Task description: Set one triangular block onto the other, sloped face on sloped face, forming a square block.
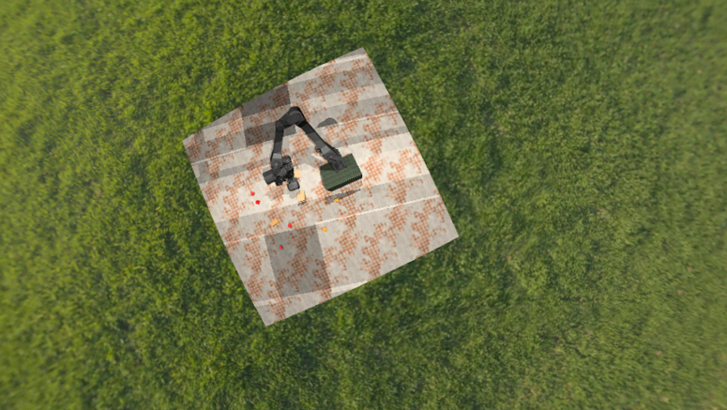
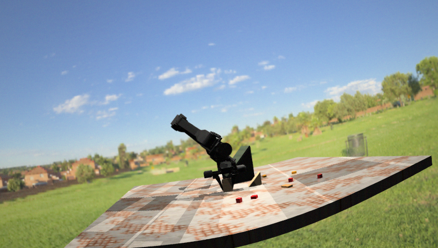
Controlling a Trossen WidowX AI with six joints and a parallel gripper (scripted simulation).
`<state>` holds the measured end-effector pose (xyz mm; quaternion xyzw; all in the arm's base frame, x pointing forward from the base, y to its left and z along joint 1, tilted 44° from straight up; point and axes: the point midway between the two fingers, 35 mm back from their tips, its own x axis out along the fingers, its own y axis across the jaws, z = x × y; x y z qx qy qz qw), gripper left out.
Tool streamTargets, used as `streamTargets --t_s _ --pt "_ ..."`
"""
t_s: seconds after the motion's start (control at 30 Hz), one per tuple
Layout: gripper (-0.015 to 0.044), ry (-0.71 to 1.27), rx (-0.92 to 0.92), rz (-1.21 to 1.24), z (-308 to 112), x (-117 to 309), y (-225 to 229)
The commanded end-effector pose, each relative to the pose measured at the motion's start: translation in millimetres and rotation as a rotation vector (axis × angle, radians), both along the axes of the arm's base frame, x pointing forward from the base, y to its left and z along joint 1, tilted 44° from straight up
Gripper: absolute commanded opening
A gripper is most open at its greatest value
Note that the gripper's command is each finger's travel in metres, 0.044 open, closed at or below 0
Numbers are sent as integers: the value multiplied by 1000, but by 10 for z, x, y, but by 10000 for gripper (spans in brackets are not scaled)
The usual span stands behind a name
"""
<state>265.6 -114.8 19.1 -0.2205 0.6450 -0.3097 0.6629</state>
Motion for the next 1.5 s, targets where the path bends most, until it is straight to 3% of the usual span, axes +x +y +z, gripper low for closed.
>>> streamTargets --t_s 0.0,0.07,0.23,0.87,1.47 --pt "144 2 -2 3 -2 1 -3" --pt "131 2 -2 3 -2 1 -3" --pt "0 2 -1 3 16 3 17" --pt "0 19 0 16 204 4 201" --pt "0 342 8 347 199 0 187"
